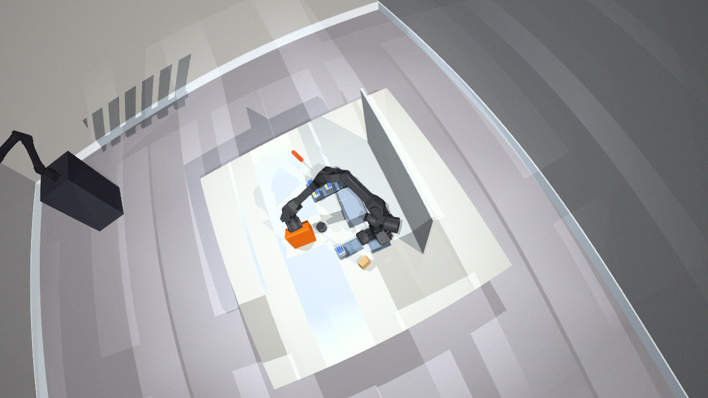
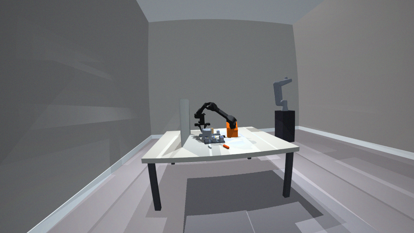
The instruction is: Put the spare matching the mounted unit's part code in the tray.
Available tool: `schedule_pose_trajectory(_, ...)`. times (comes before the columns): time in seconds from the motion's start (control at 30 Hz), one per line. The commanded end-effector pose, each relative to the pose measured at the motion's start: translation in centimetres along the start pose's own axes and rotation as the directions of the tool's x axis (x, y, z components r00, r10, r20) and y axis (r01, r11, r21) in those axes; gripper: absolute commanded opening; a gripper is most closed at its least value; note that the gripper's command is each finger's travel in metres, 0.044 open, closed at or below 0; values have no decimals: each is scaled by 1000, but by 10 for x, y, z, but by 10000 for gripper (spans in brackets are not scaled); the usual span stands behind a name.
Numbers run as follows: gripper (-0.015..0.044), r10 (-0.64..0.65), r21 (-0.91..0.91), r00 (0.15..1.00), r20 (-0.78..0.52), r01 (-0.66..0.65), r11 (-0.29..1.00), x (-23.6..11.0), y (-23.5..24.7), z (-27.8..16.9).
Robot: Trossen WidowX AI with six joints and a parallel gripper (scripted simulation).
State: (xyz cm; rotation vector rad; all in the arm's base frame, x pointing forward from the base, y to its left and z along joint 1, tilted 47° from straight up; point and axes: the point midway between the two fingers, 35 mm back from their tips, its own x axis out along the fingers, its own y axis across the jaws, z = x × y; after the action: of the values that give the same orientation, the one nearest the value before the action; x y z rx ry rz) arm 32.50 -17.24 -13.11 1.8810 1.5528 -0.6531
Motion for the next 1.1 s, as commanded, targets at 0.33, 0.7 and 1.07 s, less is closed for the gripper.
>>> schedule_pose_trajectory(0.33,0,1,6,1000,-8,-1,1000,14,-2,-3)
schedule_pose_trajectory(0.7,0,1,5,1000,-10,-1,1000,24,-4,-4)
schedule_pose_trajectory(1.07,131,0,-1,1000,-5,0,1000,25,-4,-4)
